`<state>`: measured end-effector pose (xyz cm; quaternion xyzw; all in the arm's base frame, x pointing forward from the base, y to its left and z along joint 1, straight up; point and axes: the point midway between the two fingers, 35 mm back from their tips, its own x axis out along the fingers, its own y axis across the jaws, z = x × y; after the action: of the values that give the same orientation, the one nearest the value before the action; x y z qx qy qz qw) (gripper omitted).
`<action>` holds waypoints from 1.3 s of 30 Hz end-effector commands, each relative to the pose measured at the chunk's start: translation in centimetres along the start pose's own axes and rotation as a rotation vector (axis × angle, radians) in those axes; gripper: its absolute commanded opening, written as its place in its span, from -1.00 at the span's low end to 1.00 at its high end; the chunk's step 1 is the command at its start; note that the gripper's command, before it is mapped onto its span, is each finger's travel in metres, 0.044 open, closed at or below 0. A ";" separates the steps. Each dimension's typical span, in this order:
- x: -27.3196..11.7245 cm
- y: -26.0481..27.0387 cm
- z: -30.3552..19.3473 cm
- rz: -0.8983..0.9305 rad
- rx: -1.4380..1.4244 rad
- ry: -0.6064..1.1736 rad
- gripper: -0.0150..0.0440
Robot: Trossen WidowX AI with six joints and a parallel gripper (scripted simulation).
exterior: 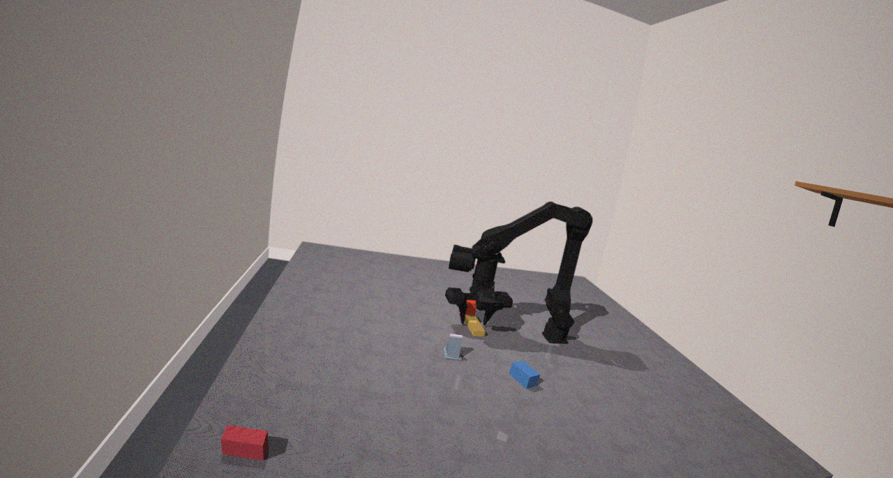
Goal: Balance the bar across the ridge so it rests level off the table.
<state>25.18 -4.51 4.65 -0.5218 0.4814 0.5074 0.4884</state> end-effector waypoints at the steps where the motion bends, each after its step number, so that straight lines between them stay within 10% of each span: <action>1: 0.1 0.0 0.0 0.001 -0.006 -0.003 0.58; 6: 0.1 0.0 0.0 0.001 -0.006 -0.003 0.58; 23: -0.3 0.0 0.0 0.001 0.000 0.000 -0.47; 39: -4.3 -0.5 -0.1 0.001 -0.002 -0.001 -0.49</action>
<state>25.45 -4.55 7.88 -0.5186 0.4835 0.5107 0.4863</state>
